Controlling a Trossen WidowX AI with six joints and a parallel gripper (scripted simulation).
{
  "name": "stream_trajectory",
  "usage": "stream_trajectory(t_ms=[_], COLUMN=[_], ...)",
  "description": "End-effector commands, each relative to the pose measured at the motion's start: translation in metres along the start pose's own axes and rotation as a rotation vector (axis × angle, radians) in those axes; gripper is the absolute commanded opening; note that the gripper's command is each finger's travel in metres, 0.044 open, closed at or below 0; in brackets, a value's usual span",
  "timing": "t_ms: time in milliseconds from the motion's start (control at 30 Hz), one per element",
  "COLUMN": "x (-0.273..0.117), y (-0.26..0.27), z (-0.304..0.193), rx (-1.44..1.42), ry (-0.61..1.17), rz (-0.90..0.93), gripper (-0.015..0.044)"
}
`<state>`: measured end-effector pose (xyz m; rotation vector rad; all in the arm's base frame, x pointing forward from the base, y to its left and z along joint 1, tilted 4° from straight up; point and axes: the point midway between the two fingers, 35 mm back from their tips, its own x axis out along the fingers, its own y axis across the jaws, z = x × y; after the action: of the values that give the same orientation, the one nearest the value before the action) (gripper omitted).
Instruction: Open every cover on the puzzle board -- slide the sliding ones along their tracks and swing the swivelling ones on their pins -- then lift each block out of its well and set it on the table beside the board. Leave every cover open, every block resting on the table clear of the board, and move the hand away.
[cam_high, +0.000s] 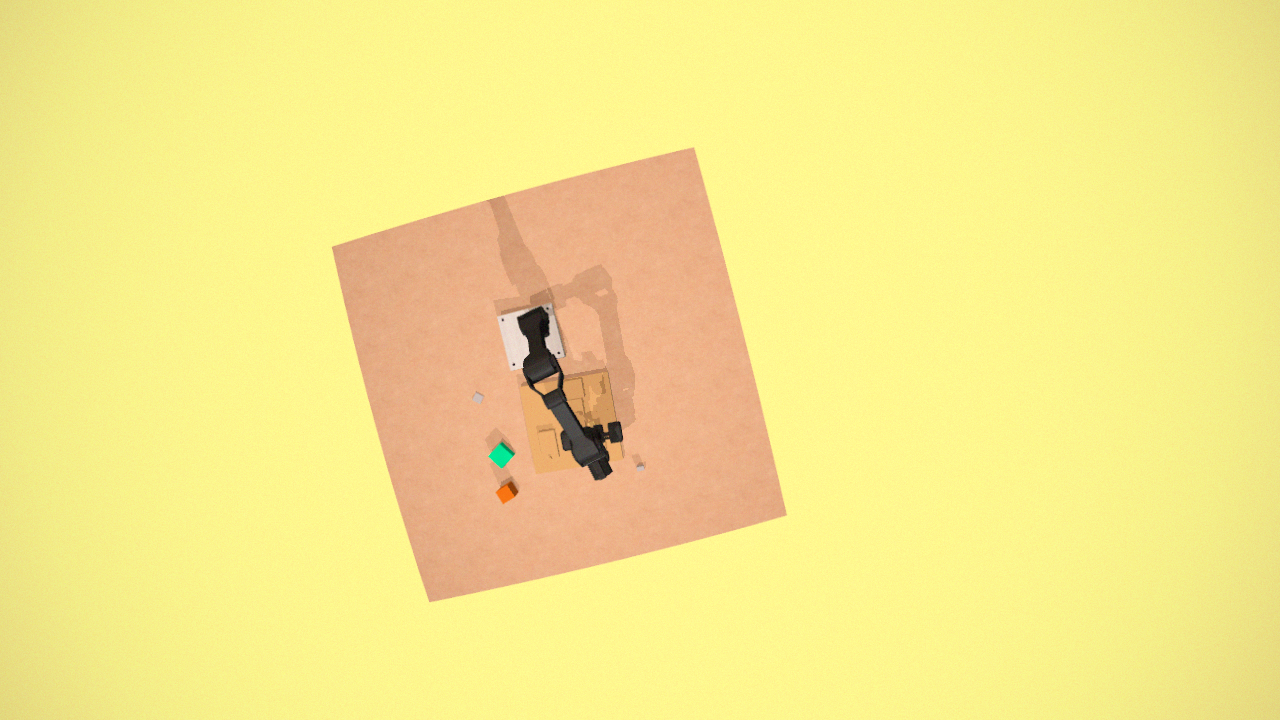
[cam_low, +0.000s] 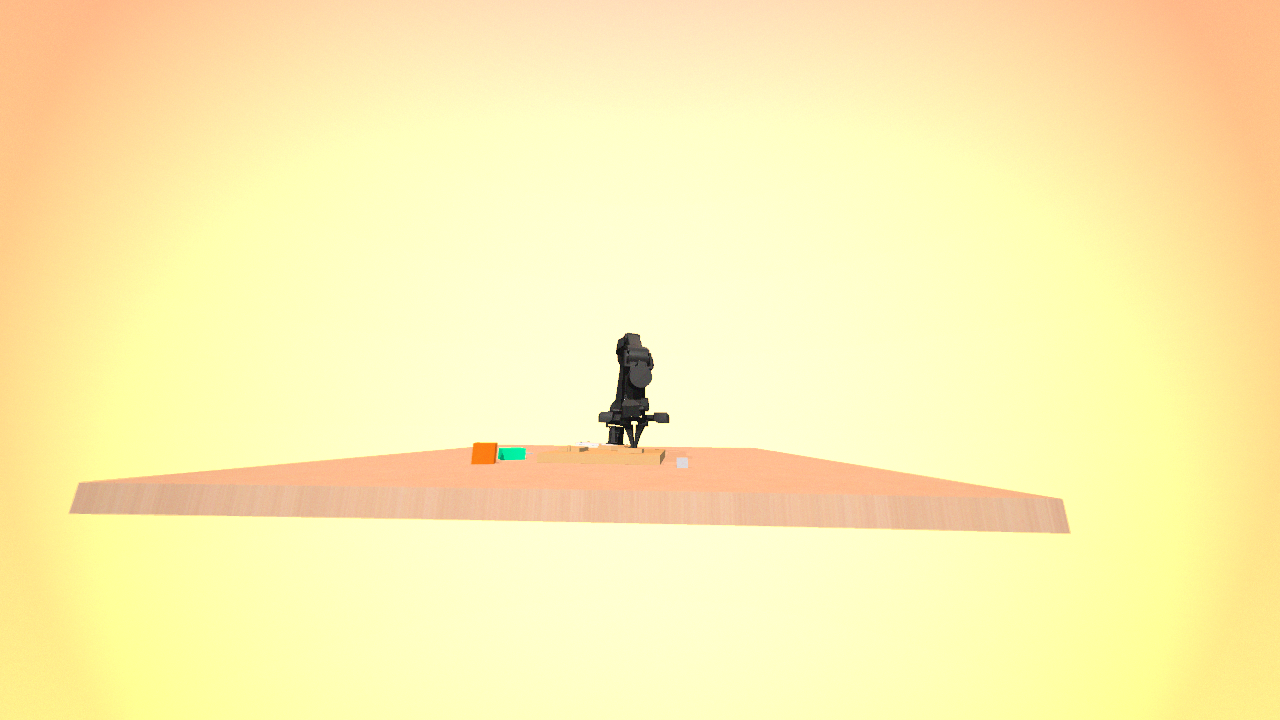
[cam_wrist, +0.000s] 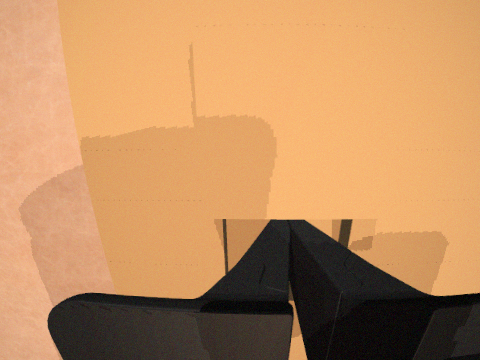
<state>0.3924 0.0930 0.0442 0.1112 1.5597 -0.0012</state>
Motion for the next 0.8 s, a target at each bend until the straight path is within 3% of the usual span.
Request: stream_trajectory(t_ms=[0, 767], x=[0.000, -0.007], y=[0.000, -0.001], z=[0.007, 0.023], rx=[-0.004, -0.004], ry=[-0.004, -0.005], rz=[0.003, 0.003], gripper=[0.0000, 0.0000])
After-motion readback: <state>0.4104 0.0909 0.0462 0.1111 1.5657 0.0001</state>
